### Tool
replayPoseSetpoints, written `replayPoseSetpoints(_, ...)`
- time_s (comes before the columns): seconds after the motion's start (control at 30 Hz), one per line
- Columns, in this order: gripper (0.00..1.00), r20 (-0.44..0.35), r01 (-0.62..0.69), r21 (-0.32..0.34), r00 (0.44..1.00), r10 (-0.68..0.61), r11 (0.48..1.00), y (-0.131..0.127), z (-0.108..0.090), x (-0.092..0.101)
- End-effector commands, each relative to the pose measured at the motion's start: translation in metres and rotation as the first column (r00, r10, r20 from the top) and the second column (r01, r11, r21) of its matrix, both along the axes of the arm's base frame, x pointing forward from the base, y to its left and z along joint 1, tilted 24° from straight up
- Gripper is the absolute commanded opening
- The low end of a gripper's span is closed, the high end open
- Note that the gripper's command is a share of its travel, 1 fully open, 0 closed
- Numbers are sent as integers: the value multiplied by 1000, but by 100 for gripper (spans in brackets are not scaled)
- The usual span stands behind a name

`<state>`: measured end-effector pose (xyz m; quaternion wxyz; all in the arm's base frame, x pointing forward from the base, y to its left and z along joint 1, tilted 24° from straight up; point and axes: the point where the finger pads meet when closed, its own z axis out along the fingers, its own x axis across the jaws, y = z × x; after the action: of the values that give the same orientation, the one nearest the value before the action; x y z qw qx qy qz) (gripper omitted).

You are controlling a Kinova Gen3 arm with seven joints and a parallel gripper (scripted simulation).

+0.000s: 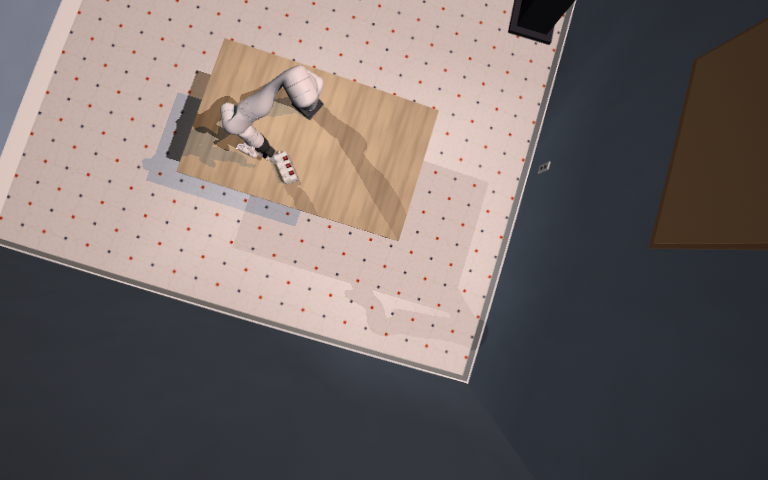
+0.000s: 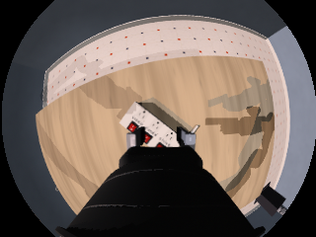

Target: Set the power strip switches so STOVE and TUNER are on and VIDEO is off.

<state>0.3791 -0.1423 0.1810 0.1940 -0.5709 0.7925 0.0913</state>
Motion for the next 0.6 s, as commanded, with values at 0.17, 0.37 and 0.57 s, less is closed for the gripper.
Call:
replayPoseSetpoints(0.17, 100, -46, 96, 23, 994, -95, 995, 3, -4, 1)
replayPoseSetpoints(0.37, 100, -114, 242, 49, 965, -236, 969, 5, -9, 2)
replayPoseSetpoints(0.57, 100, -182, 381, 62, 913, -365, 922, 8, -14, 2)
